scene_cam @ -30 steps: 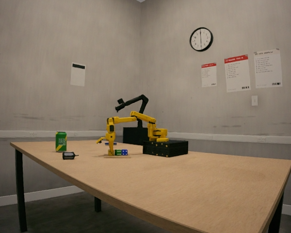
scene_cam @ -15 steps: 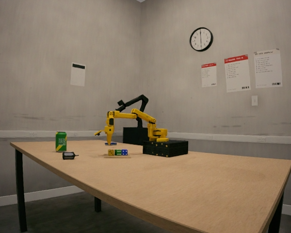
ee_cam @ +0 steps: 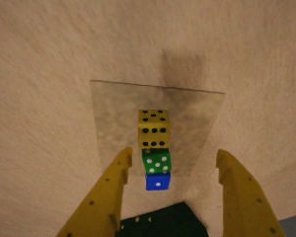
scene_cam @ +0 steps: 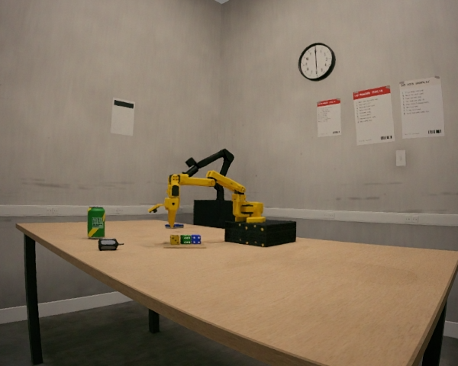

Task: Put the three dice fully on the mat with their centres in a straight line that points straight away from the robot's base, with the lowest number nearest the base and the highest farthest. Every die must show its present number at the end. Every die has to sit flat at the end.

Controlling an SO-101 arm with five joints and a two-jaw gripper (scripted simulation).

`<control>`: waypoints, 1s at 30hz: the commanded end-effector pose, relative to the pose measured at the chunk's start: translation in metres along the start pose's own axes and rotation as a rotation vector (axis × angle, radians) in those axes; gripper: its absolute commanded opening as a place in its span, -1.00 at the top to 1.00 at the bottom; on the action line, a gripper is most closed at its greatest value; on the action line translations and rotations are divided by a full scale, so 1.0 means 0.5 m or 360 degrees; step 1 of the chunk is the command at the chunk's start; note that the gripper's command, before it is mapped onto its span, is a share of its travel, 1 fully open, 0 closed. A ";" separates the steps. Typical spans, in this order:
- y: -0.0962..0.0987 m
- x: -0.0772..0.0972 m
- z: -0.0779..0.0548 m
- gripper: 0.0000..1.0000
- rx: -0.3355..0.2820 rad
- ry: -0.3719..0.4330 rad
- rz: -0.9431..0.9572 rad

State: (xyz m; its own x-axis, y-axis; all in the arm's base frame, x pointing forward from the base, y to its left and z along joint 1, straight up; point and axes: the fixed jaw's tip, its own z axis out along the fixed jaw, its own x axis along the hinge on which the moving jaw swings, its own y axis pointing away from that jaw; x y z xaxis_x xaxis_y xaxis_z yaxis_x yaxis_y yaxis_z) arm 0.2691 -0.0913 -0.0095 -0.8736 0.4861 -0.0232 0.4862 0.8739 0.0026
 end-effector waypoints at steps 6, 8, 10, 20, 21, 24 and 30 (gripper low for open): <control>-0.002 -0.006 -0.016 0.29 -0.0007 -0.0037 0.0019; -0.002 -0.005 -0.017 0.29 -0.0007 -0.0034 0.0014; 0.001 -0.003 -0.019 0.29 -0.0006 -0.0026 0.0003; 0.027 0.042 -0.056 0.29 0.0011 0.0088 -0.0156; 0.027 0.042 -0.056 0.29 0.0011 0.0088 -0.0156; 0.039 0.067 -0.074 0.29 0.0015 0.0113 -0.0246; 0.060 0.130 -0.106 0.29 0.0016 0.0126 -0.0451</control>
State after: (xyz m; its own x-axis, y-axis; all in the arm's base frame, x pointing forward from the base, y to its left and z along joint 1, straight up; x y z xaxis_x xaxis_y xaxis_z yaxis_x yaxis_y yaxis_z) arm 0.2431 -0.0473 0.0266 -0.9543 0.2861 0.0867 0.2866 0.9580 -0.0069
